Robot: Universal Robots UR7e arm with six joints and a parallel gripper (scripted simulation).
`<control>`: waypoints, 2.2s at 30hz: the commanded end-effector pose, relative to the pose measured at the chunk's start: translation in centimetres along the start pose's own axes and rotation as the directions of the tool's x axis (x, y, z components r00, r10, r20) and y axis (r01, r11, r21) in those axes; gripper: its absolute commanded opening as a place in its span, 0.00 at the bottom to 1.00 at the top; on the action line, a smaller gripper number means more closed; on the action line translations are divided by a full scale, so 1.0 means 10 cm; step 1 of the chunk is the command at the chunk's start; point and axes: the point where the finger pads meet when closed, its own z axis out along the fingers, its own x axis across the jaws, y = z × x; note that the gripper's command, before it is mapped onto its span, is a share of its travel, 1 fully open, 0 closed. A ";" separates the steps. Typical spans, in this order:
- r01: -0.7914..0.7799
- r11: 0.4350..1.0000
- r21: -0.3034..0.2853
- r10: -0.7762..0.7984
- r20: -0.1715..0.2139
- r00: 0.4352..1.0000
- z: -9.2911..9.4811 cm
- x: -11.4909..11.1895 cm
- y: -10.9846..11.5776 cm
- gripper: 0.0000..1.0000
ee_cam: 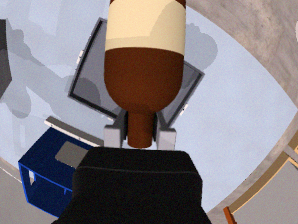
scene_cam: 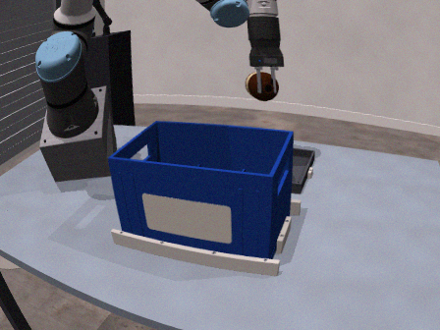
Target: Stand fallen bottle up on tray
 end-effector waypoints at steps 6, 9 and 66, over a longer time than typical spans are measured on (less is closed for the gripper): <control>-0.001 1.000 0.000 0.001 -0.001 1.000 -0.01 0.00 0.00 0.00; -0.001 1.000 0.000 0.001 -0.001 1.000 -0.01 0.00 0.00 0.00; -0.001 0.985 -0.174 0.001 -0.001 1.000 -0.01 0.00 -0.01 0.00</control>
